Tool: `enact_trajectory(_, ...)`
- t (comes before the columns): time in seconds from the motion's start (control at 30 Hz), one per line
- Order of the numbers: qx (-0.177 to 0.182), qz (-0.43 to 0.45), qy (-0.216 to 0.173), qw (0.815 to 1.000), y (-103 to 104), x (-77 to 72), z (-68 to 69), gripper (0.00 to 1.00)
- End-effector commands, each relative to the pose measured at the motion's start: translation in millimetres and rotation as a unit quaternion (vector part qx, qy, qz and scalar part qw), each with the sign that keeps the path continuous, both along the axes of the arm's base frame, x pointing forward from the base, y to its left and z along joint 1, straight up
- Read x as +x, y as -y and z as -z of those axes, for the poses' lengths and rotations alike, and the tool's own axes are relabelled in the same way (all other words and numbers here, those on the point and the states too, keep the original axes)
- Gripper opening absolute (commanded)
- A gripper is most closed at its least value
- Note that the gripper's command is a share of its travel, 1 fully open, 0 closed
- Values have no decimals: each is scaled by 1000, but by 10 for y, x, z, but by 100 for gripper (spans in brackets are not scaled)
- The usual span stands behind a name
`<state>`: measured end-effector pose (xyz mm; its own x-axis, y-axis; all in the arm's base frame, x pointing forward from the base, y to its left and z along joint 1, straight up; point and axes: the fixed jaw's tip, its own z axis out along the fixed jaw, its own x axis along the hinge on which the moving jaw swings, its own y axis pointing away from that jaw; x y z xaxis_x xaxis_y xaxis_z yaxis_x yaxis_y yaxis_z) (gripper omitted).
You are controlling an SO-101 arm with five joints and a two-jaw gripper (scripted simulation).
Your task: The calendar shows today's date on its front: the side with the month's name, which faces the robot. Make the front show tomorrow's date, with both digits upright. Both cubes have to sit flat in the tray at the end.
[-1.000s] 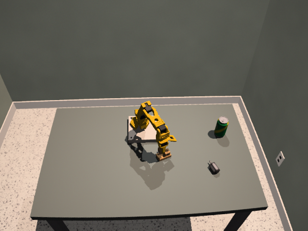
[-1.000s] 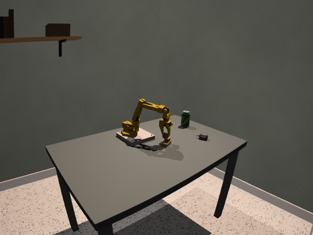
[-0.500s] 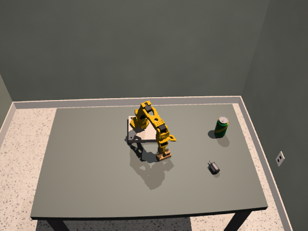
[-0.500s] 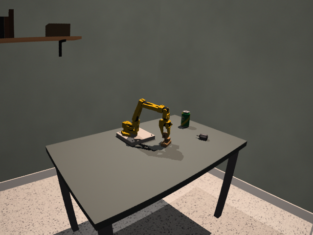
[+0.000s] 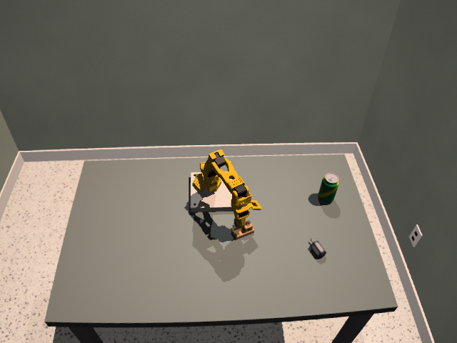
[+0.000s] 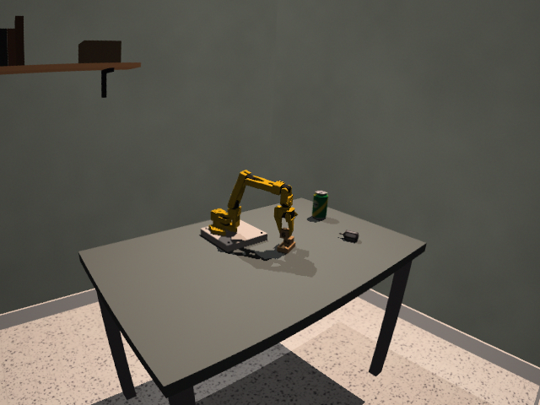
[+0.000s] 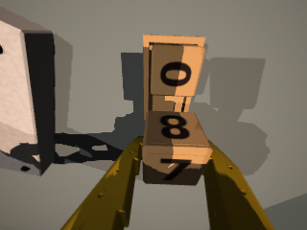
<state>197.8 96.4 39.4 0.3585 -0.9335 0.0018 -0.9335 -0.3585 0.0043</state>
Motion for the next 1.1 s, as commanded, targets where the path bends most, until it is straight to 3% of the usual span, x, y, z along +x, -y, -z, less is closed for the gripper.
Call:
enact_trajectory(0.0, 4, -2, 7, 1000, -20, -2, -23, 0)
enact_trajectory(1.07, 4, -2, 7, 1000, -17, -6, 91, 0)
